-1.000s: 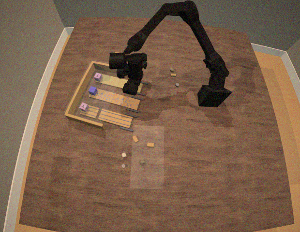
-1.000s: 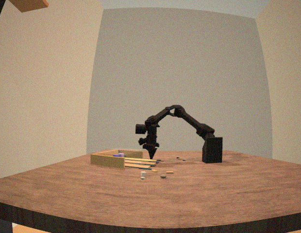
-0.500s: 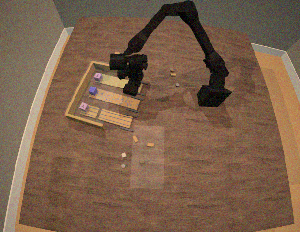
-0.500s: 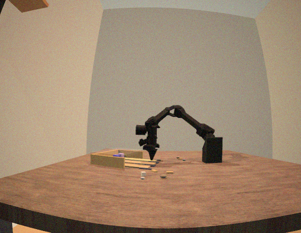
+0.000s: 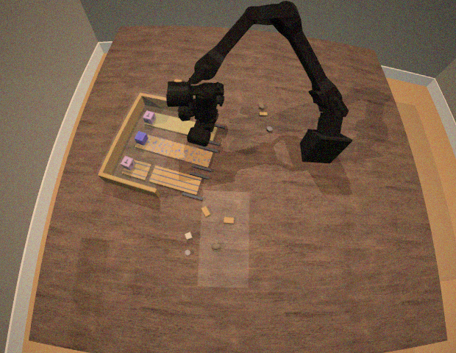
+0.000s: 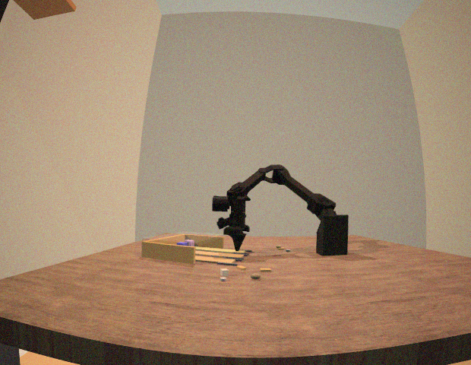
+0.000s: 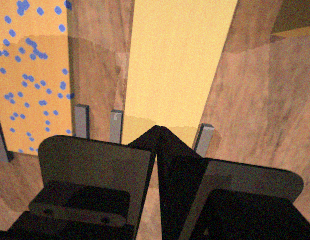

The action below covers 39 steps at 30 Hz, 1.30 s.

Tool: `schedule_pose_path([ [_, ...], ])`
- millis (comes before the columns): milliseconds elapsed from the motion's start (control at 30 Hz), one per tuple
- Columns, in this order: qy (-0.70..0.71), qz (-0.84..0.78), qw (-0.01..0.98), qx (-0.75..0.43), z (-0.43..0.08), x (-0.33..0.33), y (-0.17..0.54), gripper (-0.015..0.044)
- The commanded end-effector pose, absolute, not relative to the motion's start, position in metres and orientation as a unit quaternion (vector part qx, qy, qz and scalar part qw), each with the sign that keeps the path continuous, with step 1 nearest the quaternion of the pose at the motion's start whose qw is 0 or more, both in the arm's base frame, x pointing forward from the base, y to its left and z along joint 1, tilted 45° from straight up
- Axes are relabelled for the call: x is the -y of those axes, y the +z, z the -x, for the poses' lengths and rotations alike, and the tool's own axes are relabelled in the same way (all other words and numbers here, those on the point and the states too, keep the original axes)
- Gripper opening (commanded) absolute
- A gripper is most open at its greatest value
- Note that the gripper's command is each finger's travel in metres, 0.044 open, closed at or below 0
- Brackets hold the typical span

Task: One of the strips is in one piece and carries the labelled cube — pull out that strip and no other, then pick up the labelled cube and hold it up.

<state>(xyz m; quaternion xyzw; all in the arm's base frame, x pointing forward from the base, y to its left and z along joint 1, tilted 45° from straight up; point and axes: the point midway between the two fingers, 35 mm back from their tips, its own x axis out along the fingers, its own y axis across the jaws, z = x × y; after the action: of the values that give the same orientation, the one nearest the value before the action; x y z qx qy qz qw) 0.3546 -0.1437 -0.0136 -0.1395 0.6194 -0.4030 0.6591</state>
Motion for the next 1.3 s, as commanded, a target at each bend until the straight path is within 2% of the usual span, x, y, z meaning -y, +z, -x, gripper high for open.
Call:
schedule_pose_path([
  [0,-0.403,0.141,0.659,-0.619,-0.355,0.145,-0.014,0.0],
  [500,-0.403,0.141,0.659,-0.619,-0.354,0.145,-0.015,0.0],
  [1267,-0.403,0.141,0.658,-0.62,-0.321,0.134,-0.023,0.0],
])
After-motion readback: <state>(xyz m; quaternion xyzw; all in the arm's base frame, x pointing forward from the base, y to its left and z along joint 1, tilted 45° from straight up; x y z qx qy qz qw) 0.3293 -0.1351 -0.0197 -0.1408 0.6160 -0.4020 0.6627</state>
